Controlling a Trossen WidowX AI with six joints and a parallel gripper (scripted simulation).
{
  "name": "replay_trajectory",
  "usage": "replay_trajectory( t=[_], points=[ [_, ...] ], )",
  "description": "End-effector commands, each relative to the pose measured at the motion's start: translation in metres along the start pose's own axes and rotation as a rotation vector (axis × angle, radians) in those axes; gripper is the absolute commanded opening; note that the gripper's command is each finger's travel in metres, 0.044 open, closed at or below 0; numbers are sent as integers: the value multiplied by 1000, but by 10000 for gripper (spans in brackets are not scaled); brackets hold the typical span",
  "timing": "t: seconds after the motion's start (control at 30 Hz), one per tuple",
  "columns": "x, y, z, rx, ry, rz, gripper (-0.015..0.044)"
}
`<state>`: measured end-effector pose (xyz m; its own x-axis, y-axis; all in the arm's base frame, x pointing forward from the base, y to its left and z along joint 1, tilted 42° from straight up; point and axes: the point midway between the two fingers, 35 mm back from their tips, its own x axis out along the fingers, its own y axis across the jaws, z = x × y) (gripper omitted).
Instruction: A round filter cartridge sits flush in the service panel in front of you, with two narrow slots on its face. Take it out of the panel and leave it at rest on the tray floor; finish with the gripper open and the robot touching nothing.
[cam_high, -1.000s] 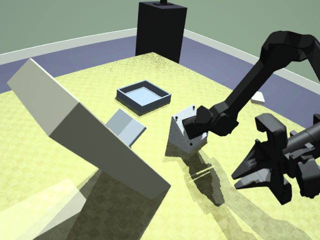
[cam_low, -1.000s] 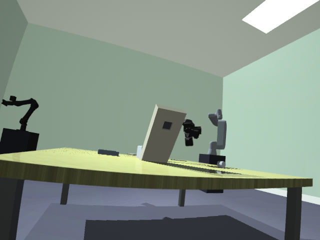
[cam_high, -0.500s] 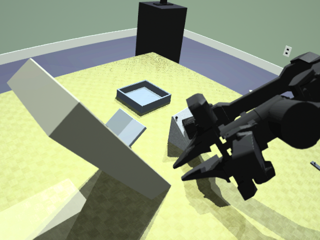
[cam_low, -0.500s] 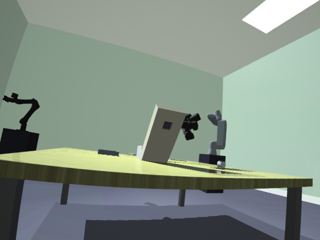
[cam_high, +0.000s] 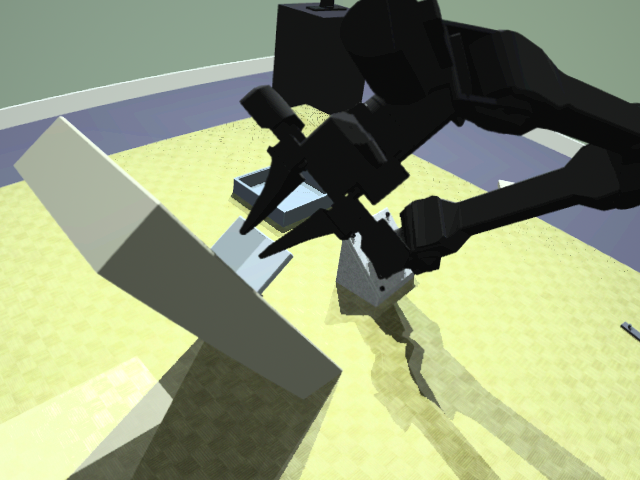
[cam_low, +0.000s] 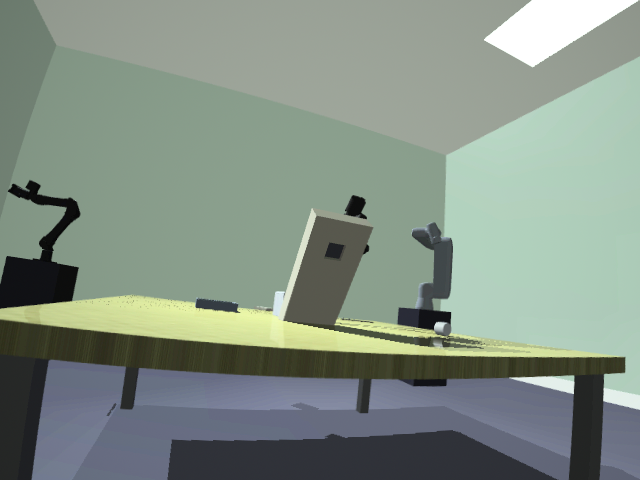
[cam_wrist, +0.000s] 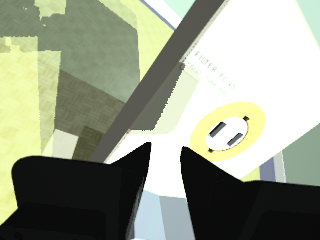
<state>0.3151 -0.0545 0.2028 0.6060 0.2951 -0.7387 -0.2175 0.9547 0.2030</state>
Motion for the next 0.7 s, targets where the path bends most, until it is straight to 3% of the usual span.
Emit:
replay_trajectory(
  t=[0.0, 0.2, 0.67],
  points=[
    [3, -33, -12, 178, -65, 107, 112],
    [-13, -82, -25, 429, -249, 251, 112],
    [-8, -83, -24, 435, -254, 255, 112]
  ],
)
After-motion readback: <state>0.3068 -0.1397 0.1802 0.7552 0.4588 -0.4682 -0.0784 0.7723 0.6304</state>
